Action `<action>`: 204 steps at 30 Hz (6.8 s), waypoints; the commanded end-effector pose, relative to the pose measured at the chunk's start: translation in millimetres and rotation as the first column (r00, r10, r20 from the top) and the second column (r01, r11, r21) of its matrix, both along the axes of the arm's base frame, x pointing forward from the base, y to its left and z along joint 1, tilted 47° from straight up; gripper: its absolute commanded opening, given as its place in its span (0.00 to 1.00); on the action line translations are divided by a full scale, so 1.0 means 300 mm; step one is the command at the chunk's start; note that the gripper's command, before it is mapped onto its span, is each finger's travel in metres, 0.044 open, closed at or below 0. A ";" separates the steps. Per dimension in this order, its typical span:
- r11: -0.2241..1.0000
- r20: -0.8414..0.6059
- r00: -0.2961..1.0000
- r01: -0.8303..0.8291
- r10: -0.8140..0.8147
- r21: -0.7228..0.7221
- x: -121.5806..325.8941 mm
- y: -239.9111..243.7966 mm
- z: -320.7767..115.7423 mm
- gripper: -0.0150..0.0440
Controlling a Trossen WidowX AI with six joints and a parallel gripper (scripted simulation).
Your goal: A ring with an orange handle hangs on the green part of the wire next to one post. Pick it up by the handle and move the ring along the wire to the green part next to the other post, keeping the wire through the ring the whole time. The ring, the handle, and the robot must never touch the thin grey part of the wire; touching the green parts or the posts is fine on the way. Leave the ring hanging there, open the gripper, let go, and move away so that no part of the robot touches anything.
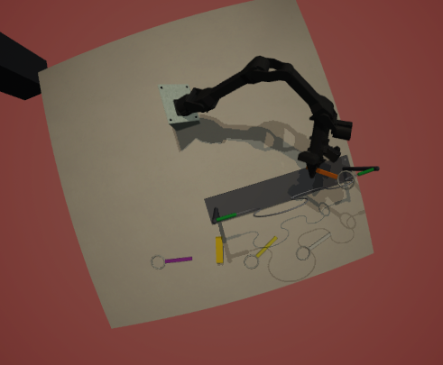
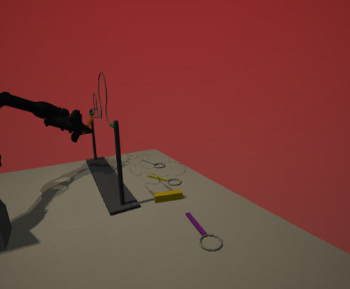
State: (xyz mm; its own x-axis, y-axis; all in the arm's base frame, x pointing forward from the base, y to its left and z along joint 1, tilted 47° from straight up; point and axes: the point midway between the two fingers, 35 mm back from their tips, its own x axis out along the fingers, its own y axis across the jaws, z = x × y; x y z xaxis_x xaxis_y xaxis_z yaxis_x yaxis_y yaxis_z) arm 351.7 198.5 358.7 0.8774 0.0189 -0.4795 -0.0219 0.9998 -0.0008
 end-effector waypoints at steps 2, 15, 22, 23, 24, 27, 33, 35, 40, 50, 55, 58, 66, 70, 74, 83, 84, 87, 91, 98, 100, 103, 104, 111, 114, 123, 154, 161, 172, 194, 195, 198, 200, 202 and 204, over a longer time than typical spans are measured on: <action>0.990 0.005 1.000 0.003 -0.003 -0.138 -0.004 -0.071 0.003 0.00; 0.895 0.016 1.000 0.009 -0.002 -0.445 0.000 -0.219 0.048 0.00; 0.815 0.020 1.000 0.012 0.000 -0.580 0.002 -0.285 0.088 0.00; 0.804 0.021 1.000 0.012 0.000 -0.594 0.002 -0.293 0.093 0.00; 0.793 0.021 1.000 0.012 0.001 -0.609 0.002 -0.300 0.099 0.00; 0.763 0.022 1.000 0.013 0.002 -0.646 0.003 -0.319 0.114 0.00; 0.717 0.024 1.000 0.014 0.003 -0.697 0.003 -0.346 0.140 0.00; 0.700 0.024 1.000 0.015 0.004 -0.714 0.003 -0.356 0.150 0.00; 0.670 0.024 1.000 0.015 0.005 -0.742 0.004 -0.373 0.170 0.00; 0.656 0.023 1.000 0.014 0.006 -0.755 0.004 -0.392 0.200 0.00; 0.684 0.022 1.000 0.012 0.006 -0.729 0.004 -0.393 0.203 0.00; 0.712 0.020 1.000 0.010 0.006 -0.702 0.004 -0.390 0.201 0.00; 0.795 0.016 1.000 0.005 0.006 -0.606 0.004 -0.373 0.188 0.00; 0.844 0.014 1.000 0.002 0.006 -0.537 0.003 -0.360 0.179 0.00; 0.888 0.011 1.000 -0.001 0.007 -0.460 0.003 -0.344 0.170 0.00; 0.963 0.006 1.000 -0.007 0.009 -0.269 0.002 -0.304 0.154 0.00; 0.969 0.005 1.000 -0.008 0.010 -0.246 0.002 -0.300 0.152 0.00; 0.984 0.004 1.000 -0.010 0.011 -0.178 0.002 -0.285 0.149 0.00; 0.996 0.002 1.000 -0.013 0.013 -0.086 0.001 -0.266 0.146 0.00; 0.997 -0.001 1.000 -0.017 0.017 0.077 0.000 -0.232 0.146 0.00; 0.992 -0.001 1.000 -0.018 0.018 0.123 0.000 -0.222 0.146 0.00; 0.981 -0.002 1.000 -0.019 0.020 0.193 0.000 -0.207 0.148 0.00; 0.976 -0.002 1.000 -0.020 0.021 0.215 -0.001 -0.202 0.149 0.00; 0.928 -0.002 1.000 -0.023 0.025 0.371 -0.002 -0.169 0.159 0.00; 0.900 -0.002 1.000 -0.023 0.027 0.436 -0.002 -0.156 0.165 0.00; 0.789 0.000 0.999 -0.025 0.032 0.614 -0.003 -0.118 0.187 0.00; 0.185 0.013 0.999 -0.020 0.039 0.983 -0.007 -0.037 0.314 0.00; 0.023 0.015 0.999 -0.016 0.038 1.000 -0.008 -0.033 0.348 0.00; -0.230 0.018 0.999 -0.009 0.036 0.973 -0.008 -0.037 0.402 0.00; -0.665 0.020 0.999 0.006 0.031 0.747 -0.008 -0.083 0.495 0.00; -0.680 0.020 0.999 0.007 0.031 0.733 -0.008 -0.085 0.498 0.00; -0.719 0.020 0.999 0.009 0.031 0.695 -0.008 -0.092 0.506 0.00; -0.741 0.020 0.999 0.010 0.031 0.671 -0.008 -0.096 0.510 0.00; -0.766 0.020 0.999 0.011 0.031 0.643 -0.008 -0.100 0.514 0.00; -0.779 0.020 0.999 0.012 0.031 0.627 -0.008 -0.102 0.516 0.00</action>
